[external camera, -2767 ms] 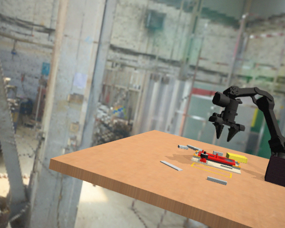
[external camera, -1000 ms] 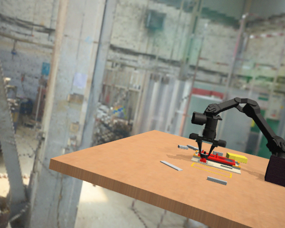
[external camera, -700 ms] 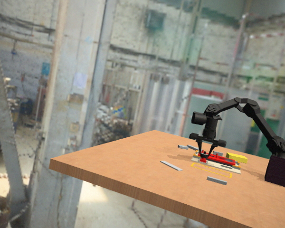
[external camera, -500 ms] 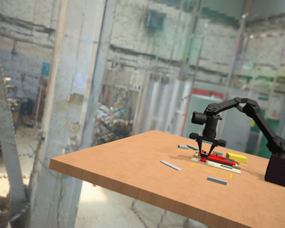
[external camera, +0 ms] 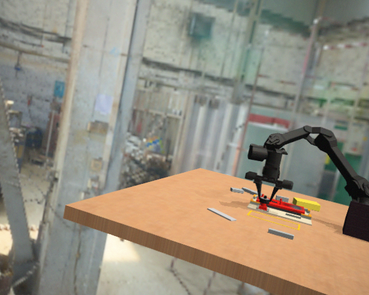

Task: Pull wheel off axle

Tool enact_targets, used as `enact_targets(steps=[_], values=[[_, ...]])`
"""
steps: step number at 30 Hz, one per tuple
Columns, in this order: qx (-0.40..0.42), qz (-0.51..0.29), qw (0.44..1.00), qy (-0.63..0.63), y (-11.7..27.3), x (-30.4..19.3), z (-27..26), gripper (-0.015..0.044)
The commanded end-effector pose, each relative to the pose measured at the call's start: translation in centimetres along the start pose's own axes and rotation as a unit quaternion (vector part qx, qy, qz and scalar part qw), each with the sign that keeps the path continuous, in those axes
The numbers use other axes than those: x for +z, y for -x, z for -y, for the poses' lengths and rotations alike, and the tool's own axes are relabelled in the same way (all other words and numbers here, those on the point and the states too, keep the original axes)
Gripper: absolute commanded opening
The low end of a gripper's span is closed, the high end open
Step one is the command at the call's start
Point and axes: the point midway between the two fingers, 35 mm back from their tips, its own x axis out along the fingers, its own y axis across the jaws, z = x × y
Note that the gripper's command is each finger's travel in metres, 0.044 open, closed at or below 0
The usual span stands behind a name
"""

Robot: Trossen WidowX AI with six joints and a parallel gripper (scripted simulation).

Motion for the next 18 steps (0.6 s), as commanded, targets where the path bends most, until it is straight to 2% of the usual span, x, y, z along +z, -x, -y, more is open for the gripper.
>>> enact_targets(steps=[1,18], values=[[0.001,-0.001,1.000,0.000,0.49,-0.11,-0.01,0.0000],[0.002,-0.001,1.000,0.001,1.05,-0.13,-0.02,0.0000]])
